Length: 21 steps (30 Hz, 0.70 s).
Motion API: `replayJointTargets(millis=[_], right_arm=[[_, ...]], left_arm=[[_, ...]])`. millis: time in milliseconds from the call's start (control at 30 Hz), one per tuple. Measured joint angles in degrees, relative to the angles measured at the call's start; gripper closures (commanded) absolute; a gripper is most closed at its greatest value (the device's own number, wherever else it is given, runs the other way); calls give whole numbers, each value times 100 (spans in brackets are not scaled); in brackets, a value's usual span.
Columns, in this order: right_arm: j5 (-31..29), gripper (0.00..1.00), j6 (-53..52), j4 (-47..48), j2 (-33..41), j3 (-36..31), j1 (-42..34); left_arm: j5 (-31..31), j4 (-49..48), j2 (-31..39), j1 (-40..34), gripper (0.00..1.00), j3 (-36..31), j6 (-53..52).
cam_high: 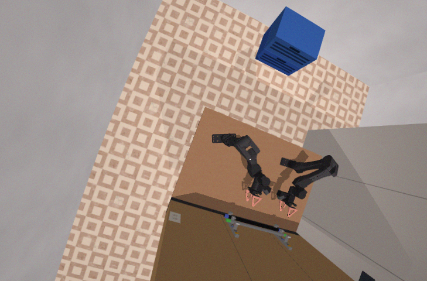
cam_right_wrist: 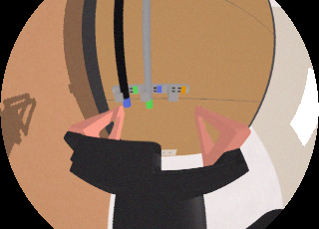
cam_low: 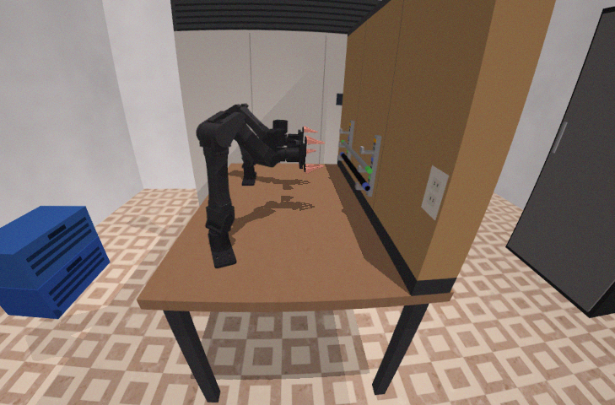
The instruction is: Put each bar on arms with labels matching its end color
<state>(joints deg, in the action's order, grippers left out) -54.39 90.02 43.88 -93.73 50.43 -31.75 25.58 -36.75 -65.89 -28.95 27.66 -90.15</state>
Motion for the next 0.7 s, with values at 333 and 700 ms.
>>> replayJointTargets(millis=[333,700], right_arm=[[254,0,0,354,-581,-2,313],[516,0,0,767,-1075,7,564]], left_arm=[[-168,-699,-907,197,0,0,0],[-352,-1471,-1755,374,0,2,-2]])
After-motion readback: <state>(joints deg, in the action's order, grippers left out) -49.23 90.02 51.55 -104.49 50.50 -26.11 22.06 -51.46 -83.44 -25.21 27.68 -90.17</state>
